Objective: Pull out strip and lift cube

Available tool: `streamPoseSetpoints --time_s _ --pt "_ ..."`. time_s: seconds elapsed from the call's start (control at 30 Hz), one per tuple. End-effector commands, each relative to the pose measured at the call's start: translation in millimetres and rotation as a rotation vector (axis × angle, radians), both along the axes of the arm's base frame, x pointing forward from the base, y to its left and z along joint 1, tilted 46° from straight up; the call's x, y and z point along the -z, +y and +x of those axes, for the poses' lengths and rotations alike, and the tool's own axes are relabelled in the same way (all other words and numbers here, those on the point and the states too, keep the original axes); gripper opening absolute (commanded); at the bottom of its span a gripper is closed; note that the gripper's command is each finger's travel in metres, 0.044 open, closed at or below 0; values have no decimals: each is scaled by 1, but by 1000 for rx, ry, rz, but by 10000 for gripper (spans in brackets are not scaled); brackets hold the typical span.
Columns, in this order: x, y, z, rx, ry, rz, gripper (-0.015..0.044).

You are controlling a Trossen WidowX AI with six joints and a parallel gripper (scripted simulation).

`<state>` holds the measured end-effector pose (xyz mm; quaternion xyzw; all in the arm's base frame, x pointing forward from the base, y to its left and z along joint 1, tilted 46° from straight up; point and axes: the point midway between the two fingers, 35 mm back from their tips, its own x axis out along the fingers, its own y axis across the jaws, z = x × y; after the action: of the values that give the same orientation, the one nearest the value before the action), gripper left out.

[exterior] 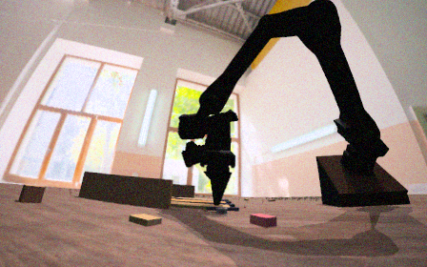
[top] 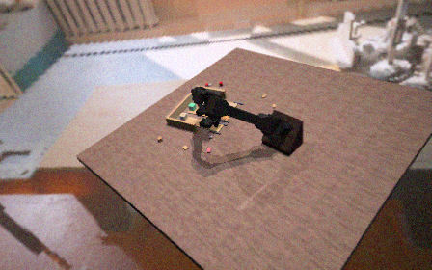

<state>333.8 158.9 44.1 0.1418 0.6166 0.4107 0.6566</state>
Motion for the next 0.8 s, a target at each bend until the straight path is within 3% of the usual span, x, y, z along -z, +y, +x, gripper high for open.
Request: streamPoseSetpoints --time_s 0.0,0.77 --pt "0 1 0 2 2 5 0" --pt "2 3 0 2 2 5 0"
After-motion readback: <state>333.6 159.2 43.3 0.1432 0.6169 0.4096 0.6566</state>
